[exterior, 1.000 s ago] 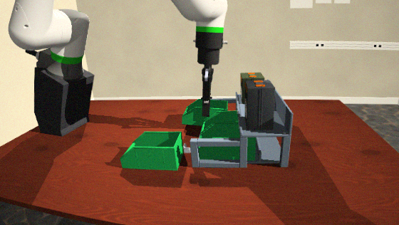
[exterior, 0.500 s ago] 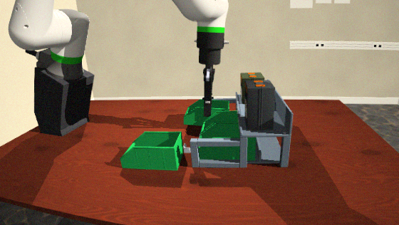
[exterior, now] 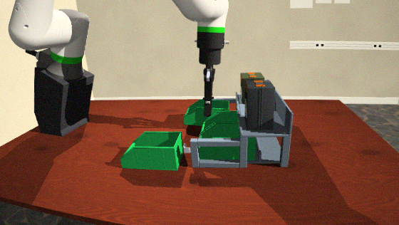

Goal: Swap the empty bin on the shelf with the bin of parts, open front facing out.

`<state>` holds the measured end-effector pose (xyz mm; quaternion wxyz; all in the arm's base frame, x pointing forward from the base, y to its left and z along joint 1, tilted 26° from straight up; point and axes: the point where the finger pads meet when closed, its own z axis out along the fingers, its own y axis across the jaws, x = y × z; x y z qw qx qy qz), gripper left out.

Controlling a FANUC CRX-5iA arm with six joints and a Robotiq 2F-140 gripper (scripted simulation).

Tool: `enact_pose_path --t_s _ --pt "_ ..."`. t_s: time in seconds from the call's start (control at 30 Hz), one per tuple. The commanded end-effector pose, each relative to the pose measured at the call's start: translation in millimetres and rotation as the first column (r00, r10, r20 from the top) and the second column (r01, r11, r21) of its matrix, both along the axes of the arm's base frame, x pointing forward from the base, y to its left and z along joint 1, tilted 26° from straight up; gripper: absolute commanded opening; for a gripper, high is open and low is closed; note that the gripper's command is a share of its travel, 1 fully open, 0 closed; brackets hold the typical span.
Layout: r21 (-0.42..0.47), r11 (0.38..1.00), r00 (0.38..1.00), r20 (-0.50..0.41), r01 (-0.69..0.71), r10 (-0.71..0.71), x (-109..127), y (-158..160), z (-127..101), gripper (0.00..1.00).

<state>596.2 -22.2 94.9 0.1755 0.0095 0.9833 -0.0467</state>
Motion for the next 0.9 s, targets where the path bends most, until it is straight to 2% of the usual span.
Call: enact_pose_path --t_s 0.0,0.87 --pt "0.000 1.000 1.000 0.002 0.000 0.000 0.4 0.0 1.0 0.10" --pt "0.000 1.000 1.000 0.005 0.000 0.000 3.9 0.0 2.4 0.10"
